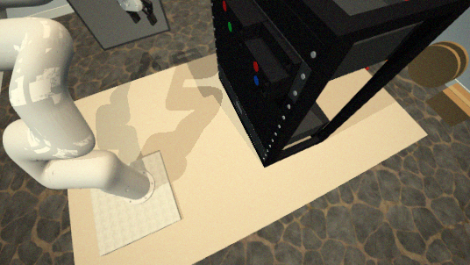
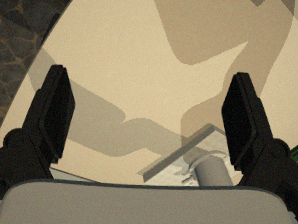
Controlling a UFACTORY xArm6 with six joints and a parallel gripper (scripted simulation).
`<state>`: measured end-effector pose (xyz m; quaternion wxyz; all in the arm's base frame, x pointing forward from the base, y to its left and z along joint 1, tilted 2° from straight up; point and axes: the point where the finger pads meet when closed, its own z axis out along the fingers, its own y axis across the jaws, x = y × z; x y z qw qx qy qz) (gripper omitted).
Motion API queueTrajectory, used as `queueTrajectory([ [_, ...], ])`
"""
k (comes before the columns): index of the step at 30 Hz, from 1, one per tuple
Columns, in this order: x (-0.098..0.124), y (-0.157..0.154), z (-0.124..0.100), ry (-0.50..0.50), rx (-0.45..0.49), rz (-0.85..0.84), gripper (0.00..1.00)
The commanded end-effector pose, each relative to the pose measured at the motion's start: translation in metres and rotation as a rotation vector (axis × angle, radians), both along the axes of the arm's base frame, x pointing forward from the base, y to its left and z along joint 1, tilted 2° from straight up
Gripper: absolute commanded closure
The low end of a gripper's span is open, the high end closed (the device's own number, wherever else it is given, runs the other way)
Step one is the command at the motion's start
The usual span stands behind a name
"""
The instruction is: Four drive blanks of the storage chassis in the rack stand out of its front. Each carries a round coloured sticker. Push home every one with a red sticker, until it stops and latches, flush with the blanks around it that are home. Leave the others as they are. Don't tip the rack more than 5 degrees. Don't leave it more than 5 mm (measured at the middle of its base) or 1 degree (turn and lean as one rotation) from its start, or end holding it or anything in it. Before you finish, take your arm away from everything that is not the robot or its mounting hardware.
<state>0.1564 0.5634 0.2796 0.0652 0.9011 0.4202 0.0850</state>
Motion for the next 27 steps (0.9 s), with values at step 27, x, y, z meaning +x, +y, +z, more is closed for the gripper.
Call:
queueTrajectory([
  [27,-0.101,0.064,0.134,0.218,0.674,0.127,0.0],
])
